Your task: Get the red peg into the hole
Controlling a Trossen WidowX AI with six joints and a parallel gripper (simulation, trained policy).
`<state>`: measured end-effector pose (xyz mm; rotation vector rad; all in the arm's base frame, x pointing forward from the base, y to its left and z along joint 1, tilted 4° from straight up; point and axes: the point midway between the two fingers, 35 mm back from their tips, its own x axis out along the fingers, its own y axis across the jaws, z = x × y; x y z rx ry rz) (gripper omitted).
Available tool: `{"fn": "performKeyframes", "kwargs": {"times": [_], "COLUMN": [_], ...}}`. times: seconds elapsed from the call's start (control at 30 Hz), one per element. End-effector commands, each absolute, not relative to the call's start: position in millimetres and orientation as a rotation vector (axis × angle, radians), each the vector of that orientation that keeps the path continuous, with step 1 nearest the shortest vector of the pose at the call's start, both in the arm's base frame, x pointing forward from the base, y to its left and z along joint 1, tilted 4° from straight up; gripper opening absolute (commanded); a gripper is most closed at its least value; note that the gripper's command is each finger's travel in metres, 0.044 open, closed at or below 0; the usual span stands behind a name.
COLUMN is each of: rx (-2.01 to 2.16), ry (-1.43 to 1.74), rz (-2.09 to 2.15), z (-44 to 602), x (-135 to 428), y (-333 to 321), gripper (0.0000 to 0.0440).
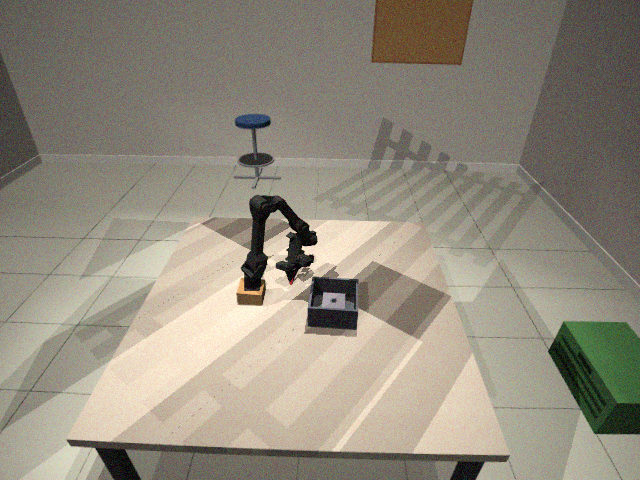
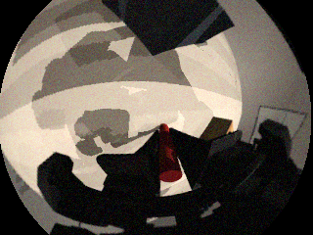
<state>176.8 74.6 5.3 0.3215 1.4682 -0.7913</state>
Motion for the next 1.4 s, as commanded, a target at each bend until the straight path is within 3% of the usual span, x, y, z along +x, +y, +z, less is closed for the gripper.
{"fn": "performKeyframes", "kwargs": {"times": [0.0, 0.67, 1.37], "rx": [0.299, 0.320, 0.488], "ry": [1.431, 1.232, 1.081], "rz": [-0.792, -0.870, -1.028], "z": [19, 114, 131], "x": [185, 222, 273], "y": [69, 27, -53], "gripper": [0.0000, 0.0000, 0.0000]}}
